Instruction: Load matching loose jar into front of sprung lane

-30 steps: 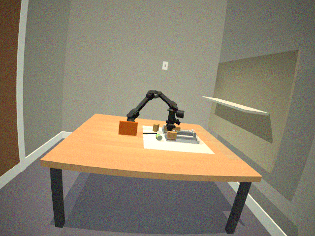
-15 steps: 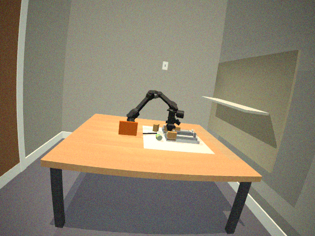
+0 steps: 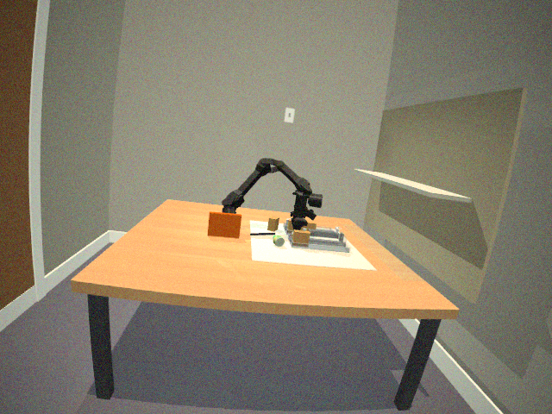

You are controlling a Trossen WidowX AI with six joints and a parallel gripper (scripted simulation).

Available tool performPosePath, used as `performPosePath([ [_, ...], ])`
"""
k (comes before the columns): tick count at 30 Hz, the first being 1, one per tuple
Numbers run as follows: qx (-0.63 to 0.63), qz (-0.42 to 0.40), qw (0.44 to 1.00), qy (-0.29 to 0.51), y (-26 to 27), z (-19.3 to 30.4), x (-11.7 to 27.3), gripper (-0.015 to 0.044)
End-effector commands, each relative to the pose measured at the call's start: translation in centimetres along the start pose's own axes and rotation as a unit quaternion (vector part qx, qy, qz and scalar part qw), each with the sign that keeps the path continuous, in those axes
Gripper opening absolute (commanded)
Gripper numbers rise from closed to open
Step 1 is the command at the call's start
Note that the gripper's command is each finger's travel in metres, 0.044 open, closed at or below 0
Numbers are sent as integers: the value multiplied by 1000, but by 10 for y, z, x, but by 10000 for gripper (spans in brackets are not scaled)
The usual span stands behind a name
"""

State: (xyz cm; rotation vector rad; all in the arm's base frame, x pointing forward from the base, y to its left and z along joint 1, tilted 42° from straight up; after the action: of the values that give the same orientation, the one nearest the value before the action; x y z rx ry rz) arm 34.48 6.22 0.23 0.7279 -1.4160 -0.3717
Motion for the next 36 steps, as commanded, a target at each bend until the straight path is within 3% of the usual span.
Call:
performPosePath([
  [1, 4, -6, 1000, -3, 3, -1, -3, 0],
  [36, 4, -6, 1000, -3, 3, 5, -3, 0],
])
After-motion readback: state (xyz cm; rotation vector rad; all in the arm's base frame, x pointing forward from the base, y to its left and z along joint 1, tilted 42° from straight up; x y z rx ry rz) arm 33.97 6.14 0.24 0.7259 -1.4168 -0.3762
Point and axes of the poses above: the point midway between the two fingers, 35 mm back from their tips, its own x axis back along the fingers, its own y axis across the jaws, z = x × y, the point moved 2 cm from there along x, back along the fingers, and after that the axes turned 4 degrees about x, right-handed, at the moved point
